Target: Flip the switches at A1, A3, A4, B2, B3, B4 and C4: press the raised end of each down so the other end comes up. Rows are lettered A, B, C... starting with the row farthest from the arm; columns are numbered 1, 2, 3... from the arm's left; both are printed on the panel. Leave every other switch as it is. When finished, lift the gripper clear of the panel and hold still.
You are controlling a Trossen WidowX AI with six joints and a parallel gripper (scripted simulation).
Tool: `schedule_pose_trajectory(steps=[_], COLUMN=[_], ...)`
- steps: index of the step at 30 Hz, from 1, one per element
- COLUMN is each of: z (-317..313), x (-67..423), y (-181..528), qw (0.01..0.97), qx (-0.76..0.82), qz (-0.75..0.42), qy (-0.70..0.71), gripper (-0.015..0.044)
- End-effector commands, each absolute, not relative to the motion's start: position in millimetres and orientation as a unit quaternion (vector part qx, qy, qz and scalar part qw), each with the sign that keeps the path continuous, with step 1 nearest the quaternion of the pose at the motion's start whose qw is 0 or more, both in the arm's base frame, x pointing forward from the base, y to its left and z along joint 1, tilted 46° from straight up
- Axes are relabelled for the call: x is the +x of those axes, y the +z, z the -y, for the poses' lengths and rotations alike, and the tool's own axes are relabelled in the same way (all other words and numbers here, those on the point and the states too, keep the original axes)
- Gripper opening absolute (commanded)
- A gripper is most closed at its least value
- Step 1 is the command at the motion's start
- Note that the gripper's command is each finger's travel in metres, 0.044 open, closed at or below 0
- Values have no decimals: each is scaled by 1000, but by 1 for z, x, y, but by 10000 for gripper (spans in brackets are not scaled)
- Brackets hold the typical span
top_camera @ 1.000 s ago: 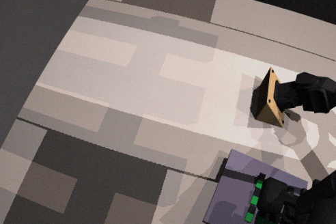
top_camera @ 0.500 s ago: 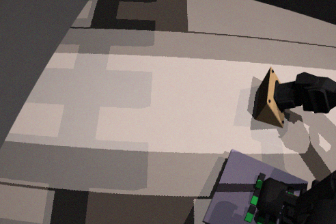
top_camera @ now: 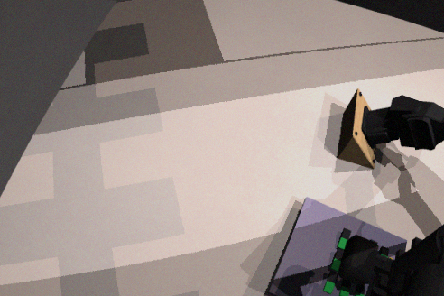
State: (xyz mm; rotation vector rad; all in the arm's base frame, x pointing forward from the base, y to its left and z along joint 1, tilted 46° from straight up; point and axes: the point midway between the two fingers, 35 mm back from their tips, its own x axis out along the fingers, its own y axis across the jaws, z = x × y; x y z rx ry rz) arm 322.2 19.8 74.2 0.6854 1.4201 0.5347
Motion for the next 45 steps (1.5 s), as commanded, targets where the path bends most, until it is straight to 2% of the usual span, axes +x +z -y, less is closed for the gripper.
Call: schedule_pose_trajectory(steps=[1, 14, 20, 24, 31, 45], z=[-23, -24, 18, 24, 61, 36], x=[321, 321, 320, 318, 333, 336], y=[73, 72, 111, 118, 82, 57], qw=[670, 670, 663, 661, 662, 654], qx=[307, 307, 303, 304, 302, 299], qz=[-632, -632, -641, -642, -642, -650], qy=[239, 239, 240, 242, 241, 245], gripper=[0, 0, 0, 0, 0, 0])
